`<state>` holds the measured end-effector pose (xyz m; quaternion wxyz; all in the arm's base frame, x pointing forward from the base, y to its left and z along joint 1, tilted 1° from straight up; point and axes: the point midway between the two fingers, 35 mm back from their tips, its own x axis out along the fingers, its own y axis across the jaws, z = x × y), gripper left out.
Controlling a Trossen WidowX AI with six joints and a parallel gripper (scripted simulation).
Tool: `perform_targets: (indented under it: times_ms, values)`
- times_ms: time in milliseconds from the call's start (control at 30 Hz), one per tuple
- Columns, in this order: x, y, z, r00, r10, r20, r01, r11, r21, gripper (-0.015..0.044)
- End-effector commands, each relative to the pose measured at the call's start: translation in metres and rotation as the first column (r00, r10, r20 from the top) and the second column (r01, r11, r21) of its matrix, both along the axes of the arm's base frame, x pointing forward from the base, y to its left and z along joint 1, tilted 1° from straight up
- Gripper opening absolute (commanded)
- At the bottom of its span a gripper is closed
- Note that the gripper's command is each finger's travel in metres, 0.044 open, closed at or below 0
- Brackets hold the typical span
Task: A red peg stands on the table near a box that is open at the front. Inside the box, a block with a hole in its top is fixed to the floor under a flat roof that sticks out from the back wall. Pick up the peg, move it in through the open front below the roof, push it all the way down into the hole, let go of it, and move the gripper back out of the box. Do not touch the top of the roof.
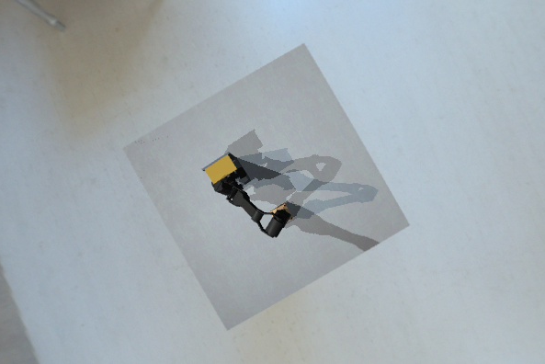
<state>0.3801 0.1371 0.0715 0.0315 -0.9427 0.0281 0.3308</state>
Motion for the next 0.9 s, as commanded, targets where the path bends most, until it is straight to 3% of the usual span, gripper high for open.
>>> perform_targets:
  times_ms: [0, 867]
  values:
    - [-0.0018, -0.0004, -0.0099, 1.000, 0.004, -0.018, -0.004, 1.000, -0.010, 0.0000]
    - [-0.0018, -0.0003, -0.0140, 1.000, 0.004, -0.018, -0.004, 1.000, -0.010, 0.0000]
